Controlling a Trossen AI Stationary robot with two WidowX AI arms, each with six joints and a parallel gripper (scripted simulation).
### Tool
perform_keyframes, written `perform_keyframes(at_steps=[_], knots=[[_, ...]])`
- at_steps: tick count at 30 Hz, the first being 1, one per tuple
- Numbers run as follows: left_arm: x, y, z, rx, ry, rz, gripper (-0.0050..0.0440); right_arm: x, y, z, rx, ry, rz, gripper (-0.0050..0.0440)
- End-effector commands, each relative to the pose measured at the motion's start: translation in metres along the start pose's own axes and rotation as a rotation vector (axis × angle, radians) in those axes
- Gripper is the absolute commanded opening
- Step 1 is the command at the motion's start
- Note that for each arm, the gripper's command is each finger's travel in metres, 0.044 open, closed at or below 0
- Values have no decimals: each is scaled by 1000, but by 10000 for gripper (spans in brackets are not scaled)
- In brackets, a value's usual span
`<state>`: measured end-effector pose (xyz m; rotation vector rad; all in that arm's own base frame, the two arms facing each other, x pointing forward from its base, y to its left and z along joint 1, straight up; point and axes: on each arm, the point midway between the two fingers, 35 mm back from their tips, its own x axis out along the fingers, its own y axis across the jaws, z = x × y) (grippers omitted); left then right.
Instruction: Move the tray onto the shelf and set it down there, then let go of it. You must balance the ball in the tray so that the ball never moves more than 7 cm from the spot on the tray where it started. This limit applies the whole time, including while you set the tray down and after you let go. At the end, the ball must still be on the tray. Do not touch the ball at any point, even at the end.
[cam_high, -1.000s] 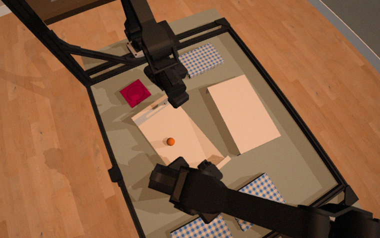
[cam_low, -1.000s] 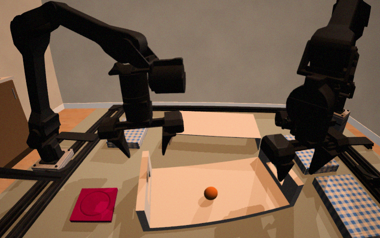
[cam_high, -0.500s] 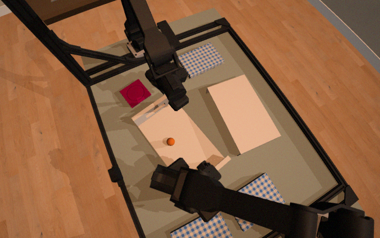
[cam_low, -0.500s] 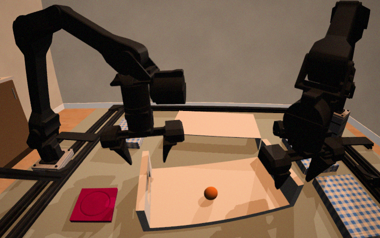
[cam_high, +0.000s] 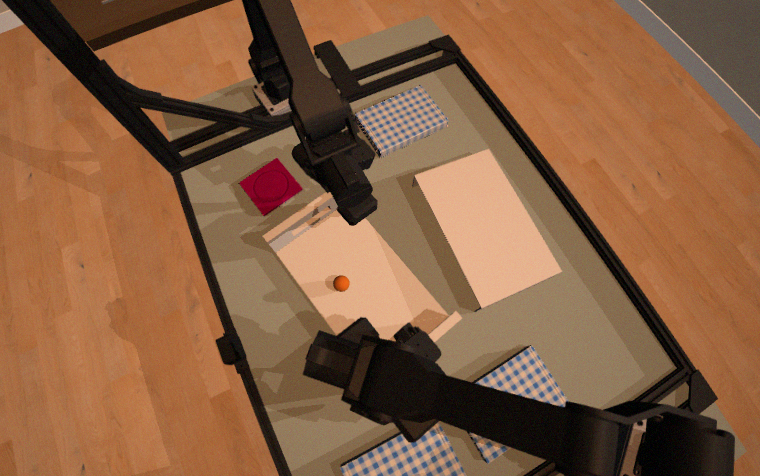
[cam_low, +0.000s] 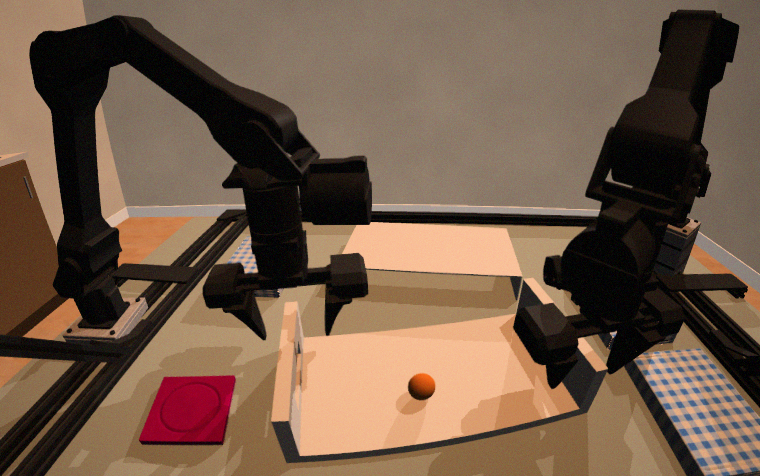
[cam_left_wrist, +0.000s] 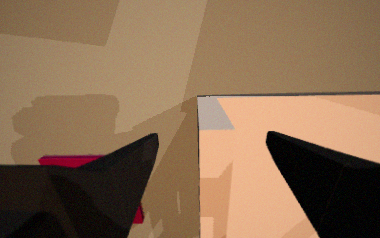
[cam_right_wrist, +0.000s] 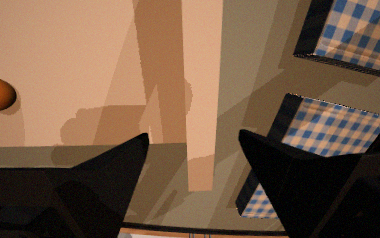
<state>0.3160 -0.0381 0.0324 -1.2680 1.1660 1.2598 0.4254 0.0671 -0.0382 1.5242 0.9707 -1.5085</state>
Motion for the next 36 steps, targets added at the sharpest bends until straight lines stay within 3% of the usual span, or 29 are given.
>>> perform_keyframes(at_steps=[1,15,36], knots=[[3,2,0,6,1,8,352,5,-1,1,-3,-5,-8,352],[3,2,0,6,1,8,20,5,-1,1,-3,-5,-8,20],[3,2,0,6,1,8,20,5,-1,1,-3,-5,-8,20]])
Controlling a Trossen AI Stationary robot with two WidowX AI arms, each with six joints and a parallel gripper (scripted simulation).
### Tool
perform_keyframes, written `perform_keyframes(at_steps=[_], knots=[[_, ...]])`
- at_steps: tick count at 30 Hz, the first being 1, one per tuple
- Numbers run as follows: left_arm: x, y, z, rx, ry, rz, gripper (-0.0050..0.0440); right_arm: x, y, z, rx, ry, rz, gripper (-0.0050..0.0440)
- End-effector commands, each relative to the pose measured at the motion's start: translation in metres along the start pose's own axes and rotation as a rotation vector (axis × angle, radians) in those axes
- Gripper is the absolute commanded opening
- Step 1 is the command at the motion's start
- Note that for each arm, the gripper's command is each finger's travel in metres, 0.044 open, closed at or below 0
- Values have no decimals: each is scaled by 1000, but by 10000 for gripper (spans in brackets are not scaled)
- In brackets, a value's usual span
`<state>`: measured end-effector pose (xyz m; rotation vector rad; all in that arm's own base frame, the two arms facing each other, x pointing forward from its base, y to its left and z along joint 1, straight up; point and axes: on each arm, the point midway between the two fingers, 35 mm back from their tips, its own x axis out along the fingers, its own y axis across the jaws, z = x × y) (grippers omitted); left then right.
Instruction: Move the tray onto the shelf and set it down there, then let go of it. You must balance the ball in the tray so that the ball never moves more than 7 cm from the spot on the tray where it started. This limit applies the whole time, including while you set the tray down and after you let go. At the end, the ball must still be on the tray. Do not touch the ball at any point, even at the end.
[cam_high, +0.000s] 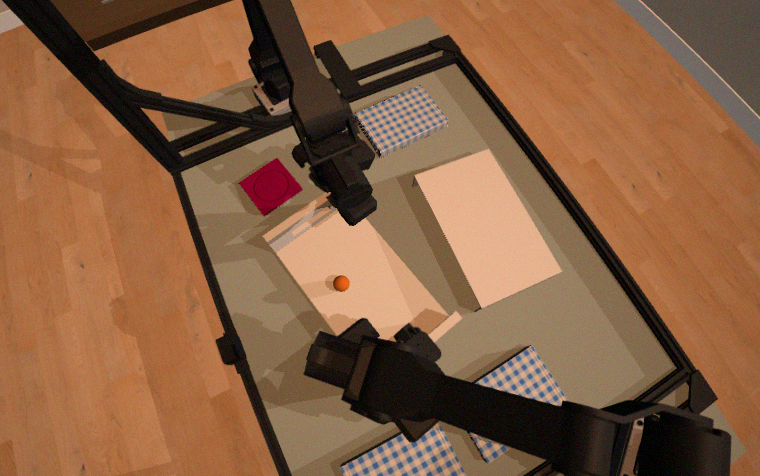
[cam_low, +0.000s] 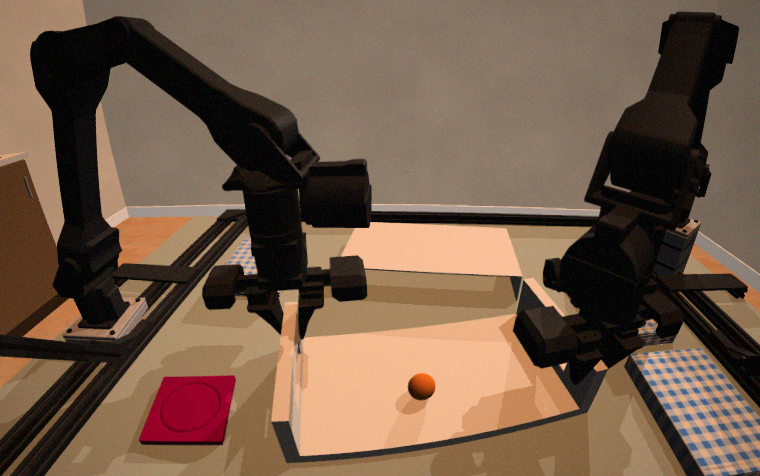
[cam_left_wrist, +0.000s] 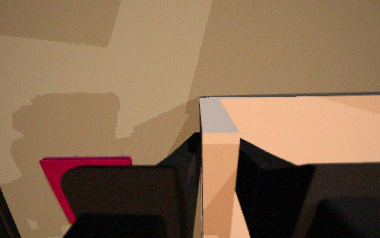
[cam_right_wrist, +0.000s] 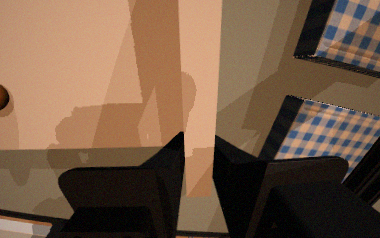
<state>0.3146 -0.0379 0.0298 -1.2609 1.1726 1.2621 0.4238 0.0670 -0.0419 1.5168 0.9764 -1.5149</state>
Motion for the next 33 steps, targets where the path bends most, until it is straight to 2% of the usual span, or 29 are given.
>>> perform_keyframes(at_steps=[1,33], knots=[[1,0,0,1,2,1,20,1,0,0,-1,-1,-1,20],[-10,0,0,1,8,-2,20,-11,0,1,-1,5,-3,20]])
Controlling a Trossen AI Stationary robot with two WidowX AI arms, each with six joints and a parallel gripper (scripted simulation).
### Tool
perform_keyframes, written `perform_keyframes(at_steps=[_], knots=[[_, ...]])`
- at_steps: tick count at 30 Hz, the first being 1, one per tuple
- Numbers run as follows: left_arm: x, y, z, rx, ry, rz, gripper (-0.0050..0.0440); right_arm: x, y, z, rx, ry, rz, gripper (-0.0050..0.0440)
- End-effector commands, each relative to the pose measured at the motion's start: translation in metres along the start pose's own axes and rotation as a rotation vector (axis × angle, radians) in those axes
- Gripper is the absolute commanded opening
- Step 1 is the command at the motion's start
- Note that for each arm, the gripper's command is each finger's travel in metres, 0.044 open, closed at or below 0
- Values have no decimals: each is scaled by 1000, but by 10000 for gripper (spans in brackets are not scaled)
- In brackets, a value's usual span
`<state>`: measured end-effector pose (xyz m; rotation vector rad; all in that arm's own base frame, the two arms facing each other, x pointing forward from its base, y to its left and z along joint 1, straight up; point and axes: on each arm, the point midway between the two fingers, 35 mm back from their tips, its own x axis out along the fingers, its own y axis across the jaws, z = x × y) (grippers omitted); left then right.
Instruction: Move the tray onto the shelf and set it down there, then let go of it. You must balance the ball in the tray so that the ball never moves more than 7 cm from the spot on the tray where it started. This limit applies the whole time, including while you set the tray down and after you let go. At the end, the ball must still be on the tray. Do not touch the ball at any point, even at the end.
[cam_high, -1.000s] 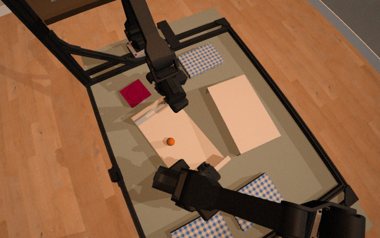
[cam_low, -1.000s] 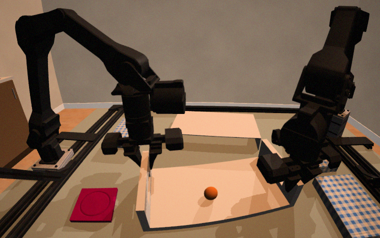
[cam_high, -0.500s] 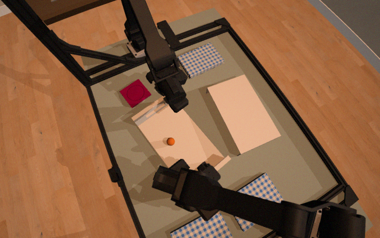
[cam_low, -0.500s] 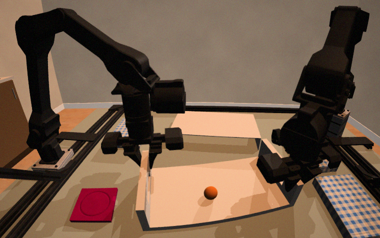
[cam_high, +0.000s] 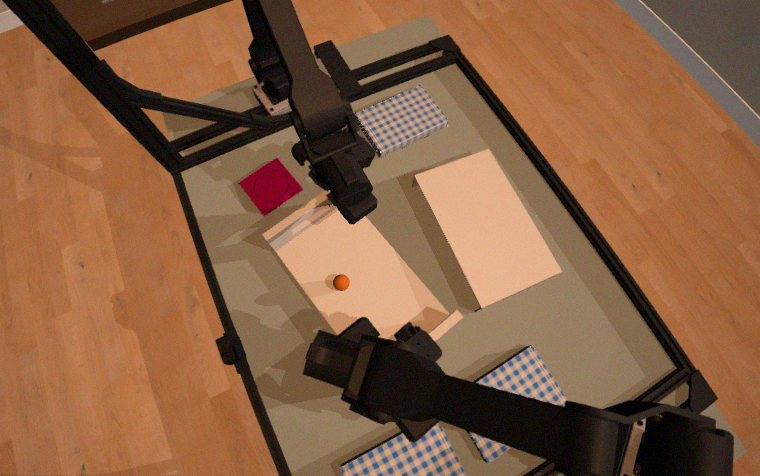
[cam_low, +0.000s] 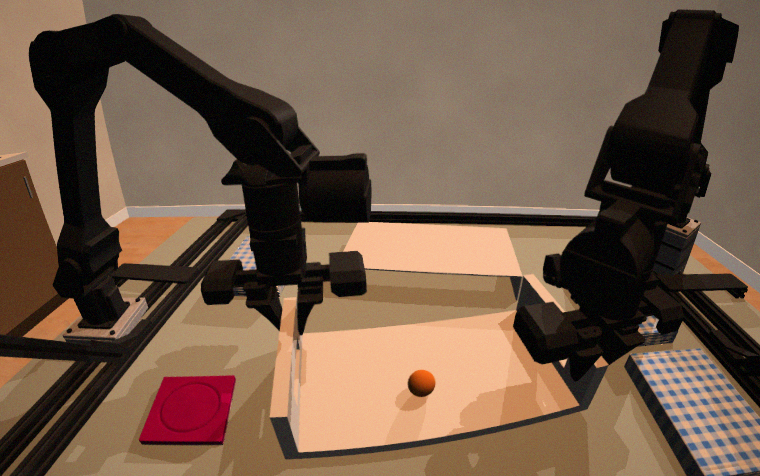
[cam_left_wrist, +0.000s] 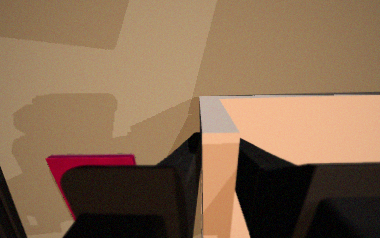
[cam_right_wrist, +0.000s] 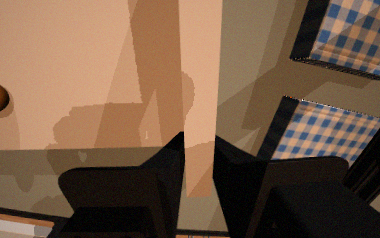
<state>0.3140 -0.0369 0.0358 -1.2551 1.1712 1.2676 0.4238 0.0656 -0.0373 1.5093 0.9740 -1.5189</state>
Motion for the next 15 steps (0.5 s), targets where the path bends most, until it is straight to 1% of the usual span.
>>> perform_keyframes(at_steps=[1,6,15], knots=[[-4,0,-1,2,13,-5,20,-7,0,-1,0,12,-2,20],[-6,0,-1,2,16,-6,20,-11,0,0,0,15,-3,20],[-9,0,-1,2,16,-6,20,-11,0,0,0,15,-3,20]])
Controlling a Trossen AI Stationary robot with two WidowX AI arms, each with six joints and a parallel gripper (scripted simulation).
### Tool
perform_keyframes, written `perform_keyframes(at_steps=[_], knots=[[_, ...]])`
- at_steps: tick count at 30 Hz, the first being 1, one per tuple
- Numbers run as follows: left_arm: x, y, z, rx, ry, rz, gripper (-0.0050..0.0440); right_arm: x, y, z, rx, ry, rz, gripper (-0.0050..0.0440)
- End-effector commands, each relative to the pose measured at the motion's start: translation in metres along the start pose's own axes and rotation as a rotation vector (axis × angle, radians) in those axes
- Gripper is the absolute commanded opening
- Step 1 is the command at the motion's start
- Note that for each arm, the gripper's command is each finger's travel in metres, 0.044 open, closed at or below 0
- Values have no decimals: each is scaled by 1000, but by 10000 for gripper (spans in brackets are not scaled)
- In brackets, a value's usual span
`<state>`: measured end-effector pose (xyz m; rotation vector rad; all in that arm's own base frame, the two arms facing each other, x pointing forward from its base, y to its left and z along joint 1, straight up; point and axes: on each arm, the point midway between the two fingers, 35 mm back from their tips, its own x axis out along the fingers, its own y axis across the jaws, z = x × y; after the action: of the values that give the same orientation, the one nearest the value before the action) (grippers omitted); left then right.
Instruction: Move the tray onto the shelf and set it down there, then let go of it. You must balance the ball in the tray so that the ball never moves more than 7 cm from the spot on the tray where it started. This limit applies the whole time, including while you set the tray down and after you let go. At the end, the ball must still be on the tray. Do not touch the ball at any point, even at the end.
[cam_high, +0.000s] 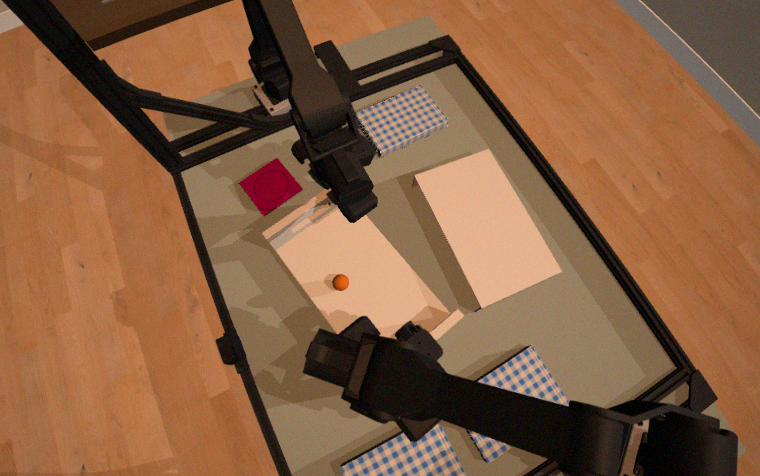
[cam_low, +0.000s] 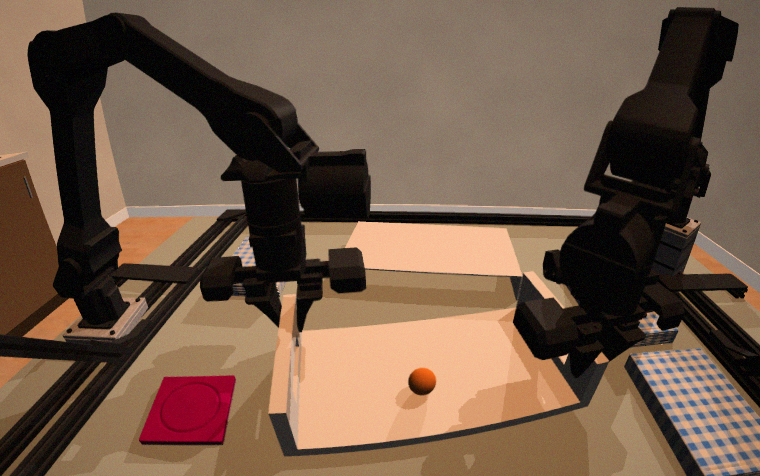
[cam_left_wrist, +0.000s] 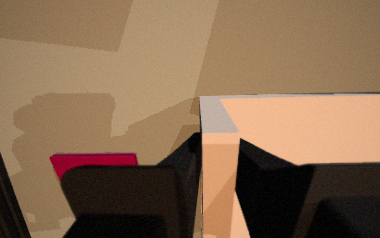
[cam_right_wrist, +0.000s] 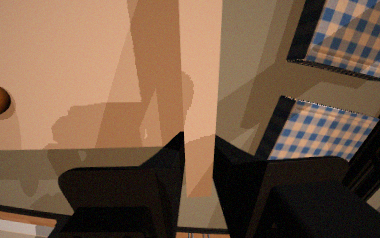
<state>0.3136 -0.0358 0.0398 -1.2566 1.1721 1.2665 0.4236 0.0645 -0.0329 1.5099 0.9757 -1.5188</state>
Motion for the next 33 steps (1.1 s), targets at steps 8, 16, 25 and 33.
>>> perform_keyframes(at_steps=[8,16,25,33], knots=[[-7,-1,-1,2,18,-7,20,-13,-1,-1,1,18,-3,20],[-12,-1,-2,2,15,-6,20,-14,-1,-2,0,14,-2,20],[-13,-1,-1,2,20,-7,20,-19,-1,-1,1,20,-3,20],[-17,-1,-2,2,16,-6,20,-20,-1,-1,0,15,-2,20]])
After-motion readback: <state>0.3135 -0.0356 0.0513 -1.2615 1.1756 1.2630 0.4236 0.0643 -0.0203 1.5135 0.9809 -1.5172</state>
